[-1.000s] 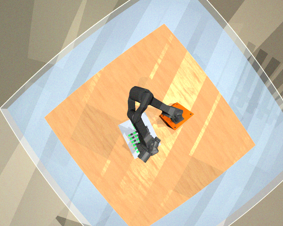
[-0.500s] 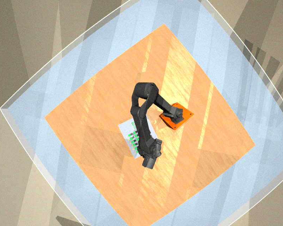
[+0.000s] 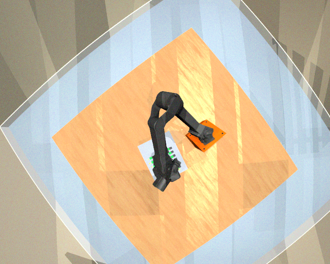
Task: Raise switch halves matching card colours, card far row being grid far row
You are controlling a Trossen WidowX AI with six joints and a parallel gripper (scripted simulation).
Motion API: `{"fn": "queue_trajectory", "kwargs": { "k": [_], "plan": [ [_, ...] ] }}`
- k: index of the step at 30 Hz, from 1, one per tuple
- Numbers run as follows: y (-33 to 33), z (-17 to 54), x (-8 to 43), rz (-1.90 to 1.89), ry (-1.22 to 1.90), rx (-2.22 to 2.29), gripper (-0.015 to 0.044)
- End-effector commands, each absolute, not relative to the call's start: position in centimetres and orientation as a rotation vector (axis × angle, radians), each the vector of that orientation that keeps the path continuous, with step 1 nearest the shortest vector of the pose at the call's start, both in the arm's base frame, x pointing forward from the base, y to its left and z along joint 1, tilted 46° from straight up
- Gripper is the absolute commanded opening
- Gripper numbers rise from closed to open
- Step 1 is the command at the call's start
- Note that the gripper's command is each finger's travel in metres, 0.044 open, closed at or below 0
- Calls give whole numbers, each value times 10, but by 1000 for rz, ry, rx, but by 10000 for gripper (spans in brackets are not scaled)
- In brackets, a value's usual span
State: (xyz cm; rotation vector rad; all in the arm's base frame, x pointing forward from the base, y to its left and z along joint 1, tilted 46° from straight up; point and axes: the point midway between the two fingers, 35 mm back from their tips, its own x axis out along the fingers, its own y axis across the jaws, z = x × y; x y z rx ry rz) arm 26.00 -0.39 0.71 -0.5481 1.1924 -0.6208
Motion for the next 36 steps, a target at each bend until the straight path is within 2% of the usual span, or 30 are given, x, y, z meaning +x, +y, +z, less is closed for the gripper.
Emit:
{"fn": "queue_trajectory", "kwargs": {
  "k": [1,36],
  "plan": [
    [-9,2,259,-619,1201,-562,0],
    [-26,-14,265,-620,1201,-563,0]
  ]
}}
